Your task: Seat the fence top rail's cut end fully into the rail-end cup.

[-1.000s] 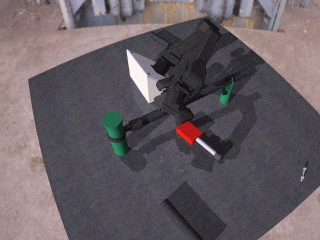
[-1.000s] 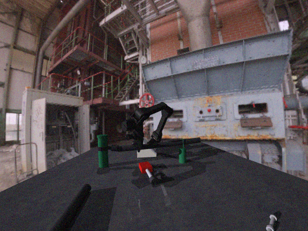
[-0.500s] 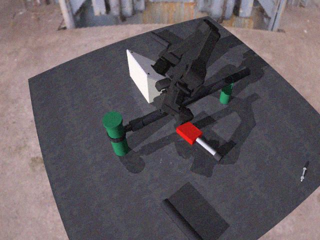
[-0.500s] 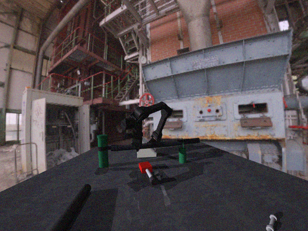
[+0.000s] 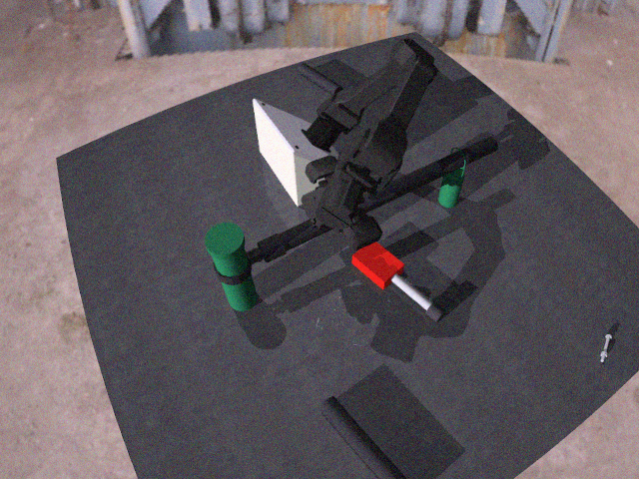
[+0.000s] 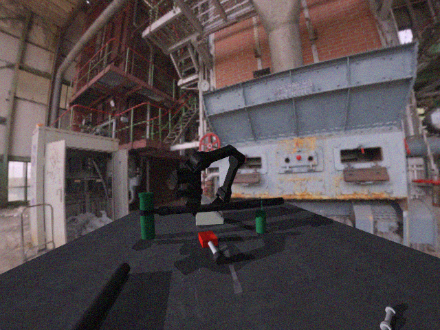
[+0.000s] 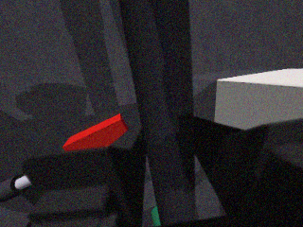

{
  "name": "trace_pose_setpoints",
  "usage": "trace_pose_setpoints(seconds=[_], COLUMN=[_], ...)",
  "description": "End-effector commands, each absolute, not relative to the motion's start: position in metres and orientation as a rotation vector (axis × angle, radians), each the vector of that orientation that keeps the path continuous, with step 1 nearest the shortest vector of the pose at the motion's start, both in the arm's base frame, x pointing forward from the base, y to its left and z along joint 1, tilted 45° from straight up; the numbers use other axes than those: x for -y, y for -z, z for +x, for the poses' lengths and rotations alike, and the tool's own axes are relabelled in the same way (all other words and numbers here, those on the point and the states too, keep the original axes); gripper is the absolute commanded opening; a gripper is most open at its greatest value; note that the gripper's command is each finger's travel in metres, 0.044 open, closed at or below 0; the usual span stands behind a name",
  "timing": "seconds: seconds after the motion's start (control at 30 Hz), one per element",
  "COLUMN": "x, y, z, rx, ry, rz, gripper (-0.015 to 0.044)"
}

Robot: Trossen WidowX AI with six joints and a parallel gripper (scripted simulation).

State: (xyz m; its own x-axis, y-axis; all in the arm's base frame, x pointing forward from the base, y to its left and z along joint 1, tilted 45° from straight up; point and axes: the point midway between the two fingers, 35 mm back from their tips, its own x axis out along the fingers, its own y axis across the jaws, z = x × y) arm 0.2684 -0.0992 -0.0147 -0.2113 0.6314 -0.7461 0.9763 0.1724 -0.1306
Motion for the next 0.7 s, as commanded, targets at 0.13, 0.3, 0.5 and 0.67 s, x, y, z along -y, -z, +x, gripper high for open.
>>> trace_pose_setpoints(seconds=[0.13,0.3,0.5,0.67], x=[0.11,0.112,0.115,0.117], y=[0.017,0.02,0.024,0.026], z=[0.27,0.27,0.27,0.27], rx=[-1.885,-1.885,-1.885,-1.885], ry=[0.852,0.852,0.852,0.852], rz=[1.523,1.523,1.523,1.522], gripper=[0.0,0.0,0.0,0.0])
